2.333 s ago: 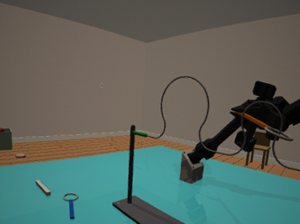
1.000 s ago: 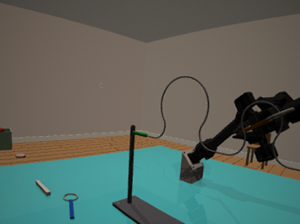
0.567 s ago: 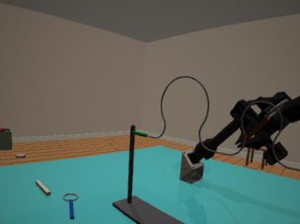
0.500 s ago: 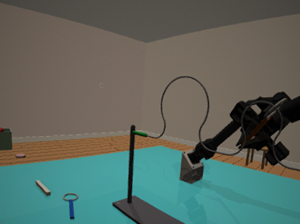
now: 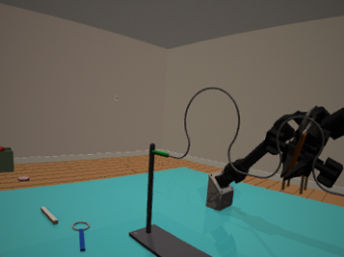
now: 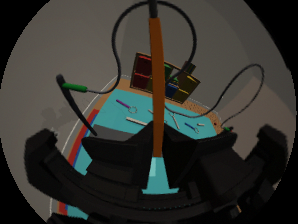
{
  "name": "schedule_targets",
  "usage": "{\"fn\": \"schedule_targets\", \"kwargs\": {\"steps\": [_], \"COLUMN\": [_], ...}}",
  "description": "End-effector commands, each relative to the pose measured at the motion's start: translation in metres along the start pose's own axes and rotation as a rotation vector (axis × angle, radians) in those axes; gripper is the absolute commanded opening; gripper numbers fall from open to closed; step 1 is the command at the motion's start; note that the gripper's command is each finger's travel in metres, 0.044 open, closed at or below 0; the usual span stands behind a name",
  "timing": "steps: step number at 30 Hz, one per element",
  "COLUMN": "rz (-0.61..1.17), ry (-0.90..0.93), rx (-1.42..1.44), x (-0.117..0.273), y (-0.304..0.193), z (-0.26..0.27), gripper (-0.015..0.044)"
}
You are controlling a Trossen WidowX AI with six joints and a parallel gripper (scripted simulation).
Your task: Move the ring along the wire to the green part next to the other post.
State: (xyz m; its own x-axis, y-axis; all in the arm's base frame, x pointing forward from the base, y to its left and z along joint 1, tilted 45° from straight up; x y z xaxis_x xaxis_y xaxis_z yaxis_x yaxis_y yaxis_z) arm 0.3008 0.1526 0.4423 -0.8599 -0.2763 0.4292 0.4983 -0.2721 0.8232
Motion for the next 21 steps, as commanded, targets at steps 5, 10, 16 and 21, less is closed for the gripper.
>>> {"fn": "schedule_targets", "kwargs": {"steps": [5,10,16,21], "rz": [-0.014,-0.021,-0.029,-0.037], "ry": [0.090,0.149,0.219,0.278], "rx": [-0.146,-0.246,-0.367,-0.467], "x": [0.002,0.003,0.003,0.004], "y": [0.002,0.003,0.004,0.006], "z": [0.007,0.012,0.018,0.023], "gripper": [-0.0150,-0.0150,-0.0150,-0.0150]}}
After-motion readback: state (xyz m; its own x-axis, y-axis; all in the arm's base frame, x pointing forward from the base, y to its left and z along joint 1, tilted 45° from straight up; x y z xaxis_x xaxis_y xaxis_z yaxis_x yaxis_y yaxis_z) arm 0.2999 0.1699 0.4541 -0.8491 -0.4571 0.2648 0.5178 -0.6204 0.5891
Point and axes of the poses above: the point midway between the two fingers, 35 mm back from their tips, its own x axis back along the fingers, its own z axis across the jaws, y = z × x, the point moved 5 cm from there along x, back along the fingers, and after that the axes turned 3 degrees about x, right-handed, at the moved point
